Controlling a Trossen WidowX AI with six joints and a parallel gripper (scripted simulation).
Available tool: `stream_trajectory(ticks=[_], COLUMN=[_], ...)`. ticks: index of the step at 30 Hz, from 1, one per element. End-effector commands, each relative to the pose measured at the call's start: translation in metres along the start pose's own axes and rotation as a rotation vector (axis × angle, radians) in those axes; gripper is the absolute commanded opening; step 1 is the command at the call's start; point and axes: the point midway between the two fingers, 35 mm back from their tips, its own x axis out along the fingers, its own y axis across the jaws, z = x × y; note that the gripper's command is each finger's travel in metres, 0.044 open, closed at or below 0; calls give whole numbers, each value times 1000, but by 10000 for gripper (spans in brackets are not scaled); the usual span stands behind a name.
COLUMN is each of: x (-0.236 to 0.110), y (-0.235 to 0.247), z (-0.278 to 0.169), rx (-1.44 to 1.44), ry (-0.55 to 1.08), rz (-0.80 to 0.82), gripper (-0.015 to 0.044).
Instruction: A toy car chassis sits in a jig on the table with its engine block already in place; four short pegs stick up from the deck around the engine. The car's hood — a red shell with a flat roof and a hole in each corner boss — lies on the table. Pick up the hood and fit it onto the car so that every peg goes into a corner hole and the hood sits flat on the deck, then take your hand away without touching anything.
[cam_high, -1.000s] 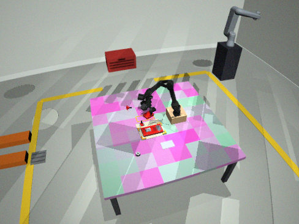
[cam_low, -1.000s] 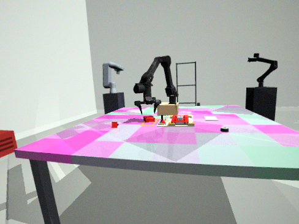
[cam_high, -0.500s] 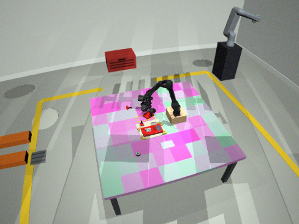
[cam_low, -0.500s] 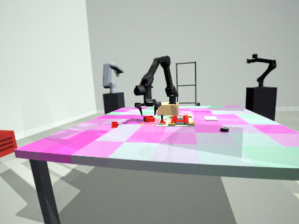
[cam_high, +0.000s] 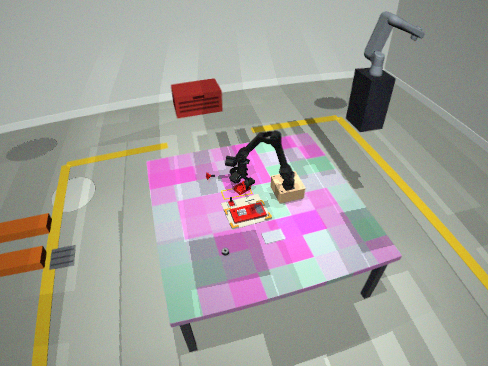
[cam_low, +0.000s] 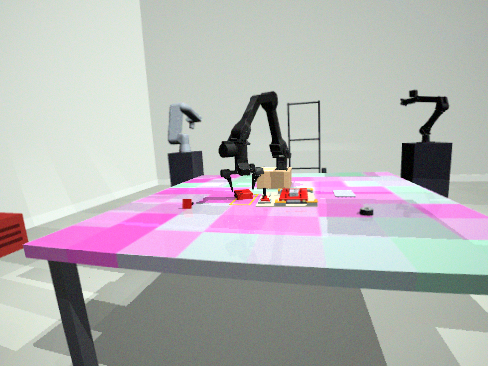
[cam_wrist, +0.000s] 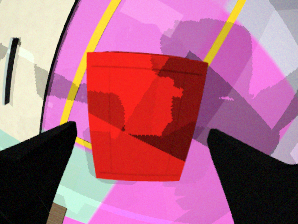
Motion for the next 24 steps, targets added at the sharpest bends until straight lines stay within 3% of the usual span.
stream_trajectory(ticks=[1, 24], x=[4, 16], y=[1, 1], z=[-1, -1], rx=[3, 3], ry=[7, 7], rz=[5, 5], gripper=[440, 440])
